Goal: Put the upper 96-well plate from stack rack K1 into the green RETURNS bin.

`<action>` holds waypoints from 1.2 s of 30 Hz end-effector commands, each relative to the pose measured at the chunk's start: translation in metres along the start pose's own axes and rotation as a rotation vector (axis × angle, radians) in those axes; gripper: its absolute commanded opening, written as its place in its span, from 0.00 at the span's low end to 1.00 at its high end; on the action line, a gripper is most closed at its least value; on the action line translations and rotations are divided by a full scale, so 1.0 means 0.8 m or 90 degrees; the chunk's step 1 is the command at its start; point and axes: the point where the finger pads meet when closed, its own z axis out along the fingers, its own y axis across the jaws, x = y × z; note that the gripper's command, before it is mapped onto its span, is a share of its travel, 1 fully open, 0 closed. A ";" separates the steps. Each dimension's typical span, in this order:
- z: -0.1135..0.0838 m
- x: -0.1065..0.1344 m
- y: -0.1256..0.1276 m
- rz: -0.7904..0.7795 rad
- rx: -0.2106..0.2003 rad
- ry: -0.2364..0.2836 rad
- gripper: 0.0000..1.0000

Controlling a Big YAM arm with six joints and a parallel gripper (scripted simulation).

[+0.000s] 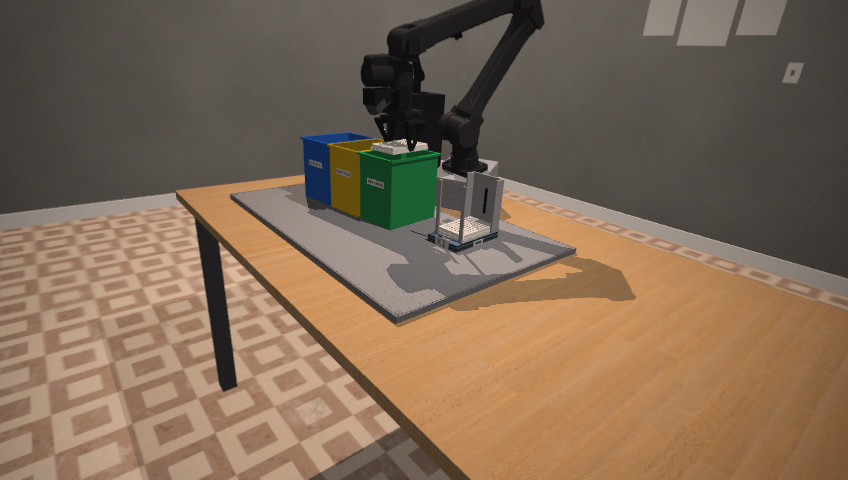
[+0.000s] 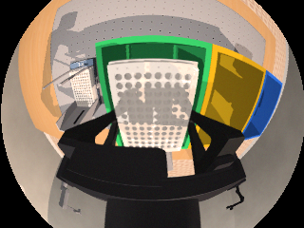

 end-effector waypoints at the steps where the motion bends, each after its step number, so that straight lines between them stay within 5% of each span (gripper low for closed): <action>1: -0.014 -0.014 -0.002 -0.001 0.006 -0.023 0.00; 36: -0.004 -0.005 -0.003 0.002 0.008 -0.025 0.00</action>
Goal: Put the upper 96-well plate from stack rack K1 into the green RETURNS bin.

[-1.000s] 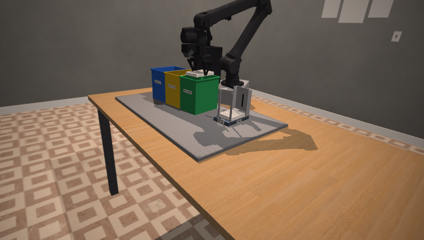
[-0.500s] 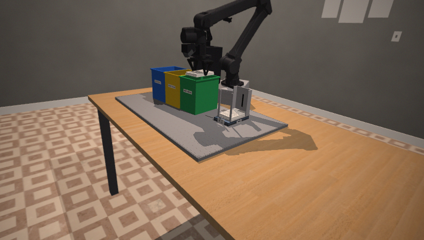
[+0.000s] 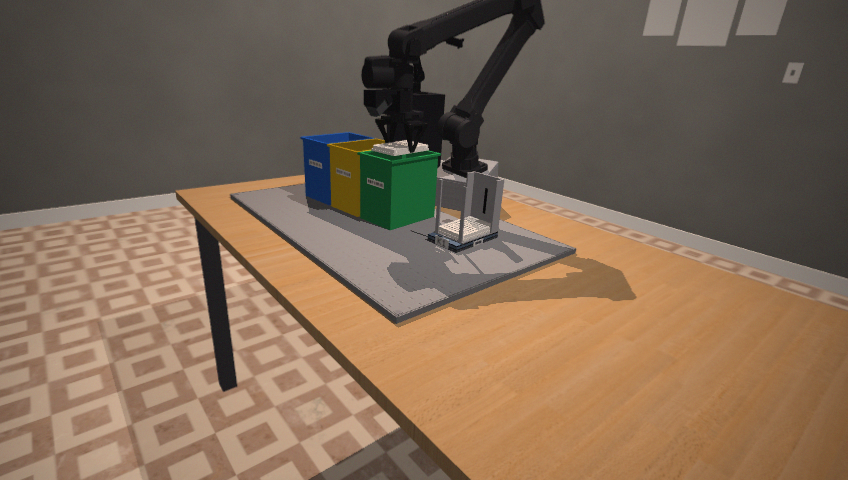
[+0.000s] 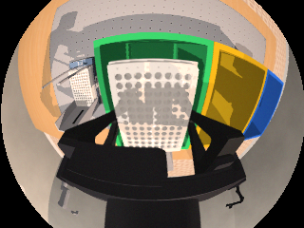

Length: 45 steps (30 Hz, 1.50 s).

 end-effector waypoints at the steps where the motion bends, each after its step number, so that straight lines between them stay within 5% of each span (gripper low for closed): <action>1: -0.004 -0.006 -0.002 0.002 0.007 -0.023 0.00; 45: 0.035 -0.008 0.000 0.003 0.004 -0.008 0.00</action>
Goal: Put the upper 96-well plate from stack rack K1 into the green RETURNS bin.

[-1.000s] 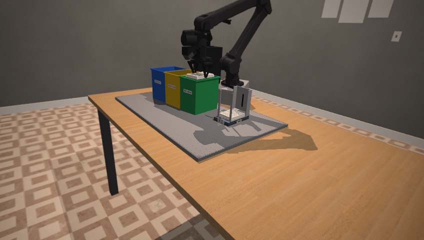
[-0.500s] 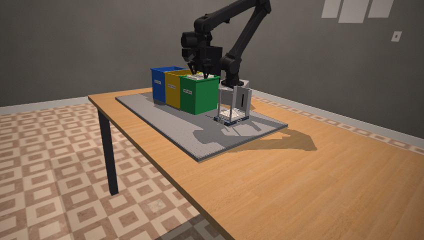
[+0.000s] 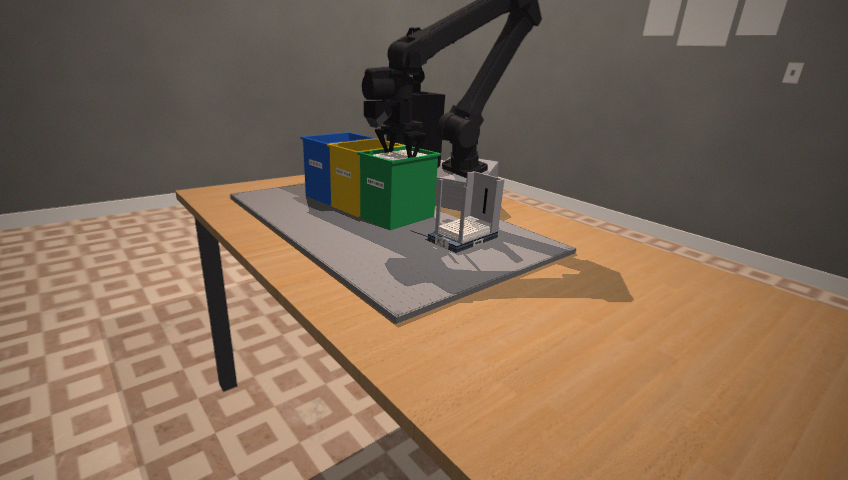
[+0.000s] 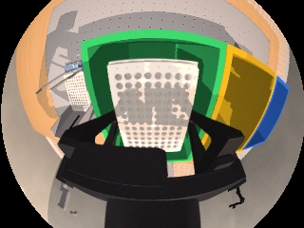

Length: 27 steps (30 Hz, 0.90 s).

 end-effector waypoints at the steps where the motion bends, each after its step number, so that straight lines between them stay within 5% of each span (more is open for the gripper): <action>1: 0.005 -0.005 0.000 0.003 0.003 -0.005 0.00; 27: -0.005 -0.016 -0.002 -0.001 0.005 -0.022 0.00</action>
